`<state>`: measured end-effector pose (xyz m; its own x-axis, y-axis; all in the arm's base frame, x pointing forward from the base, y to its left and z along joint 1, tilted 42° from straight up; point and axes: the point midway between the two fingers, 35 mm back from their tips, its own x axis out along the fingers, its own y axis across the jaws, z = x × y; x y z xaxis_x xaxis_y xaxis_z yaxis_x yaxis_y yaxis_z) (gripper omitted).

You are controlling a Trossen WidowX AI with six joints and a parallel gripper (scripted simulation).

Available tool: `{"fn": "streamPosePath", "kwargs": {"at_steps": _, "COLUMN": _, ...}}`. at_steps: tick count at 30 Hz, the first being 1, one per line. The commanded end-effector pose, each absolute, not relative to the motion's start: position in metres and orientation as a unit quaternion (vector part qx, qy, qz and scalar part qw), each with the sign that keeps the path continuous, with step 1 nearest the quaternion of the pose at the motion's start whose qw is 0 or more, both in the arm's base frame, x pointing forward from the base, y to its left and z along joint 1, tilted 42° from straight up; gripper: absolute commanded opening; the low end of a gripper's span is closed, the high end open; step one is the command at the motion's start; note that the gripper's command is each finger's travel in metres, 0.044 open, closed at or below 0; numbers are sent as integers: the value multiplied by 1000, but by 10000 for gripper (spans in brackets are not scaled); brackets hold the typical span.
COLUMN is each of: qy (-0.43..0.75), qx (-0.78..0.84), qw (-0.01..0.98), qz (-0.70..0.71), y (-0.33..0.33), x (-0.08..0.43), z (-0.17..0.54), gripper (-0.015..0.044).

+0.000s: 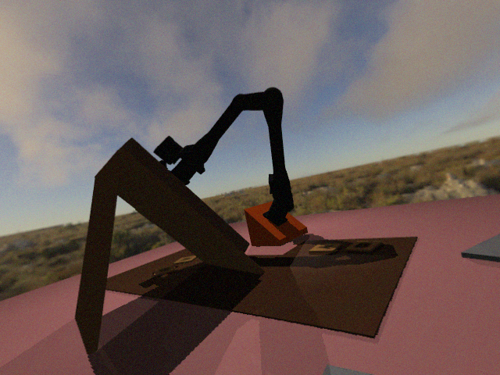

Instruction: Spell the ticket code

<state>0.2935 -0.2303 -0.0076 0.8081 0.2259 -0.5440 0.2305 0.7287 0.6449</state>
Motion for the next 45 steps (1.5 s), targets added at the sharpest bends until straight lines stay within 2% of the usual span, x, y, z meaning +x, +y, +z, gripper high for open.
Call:
{"fn": "streamPosePath", "kwargs": {"at_steps": 1, "qy": 311, "qx": 368, "qw": 876, "qz": -4, "y": -229, "x": 294, "z": -6, "gripper": 0}}
{"fn": "streamPosePath", "kwargs": {"at_steps": 45, "qy": 311, "qx": 369, "qw": 876, "qz": -3, "y": -212, "x": 299, "z": 8, "gripper": 0}}
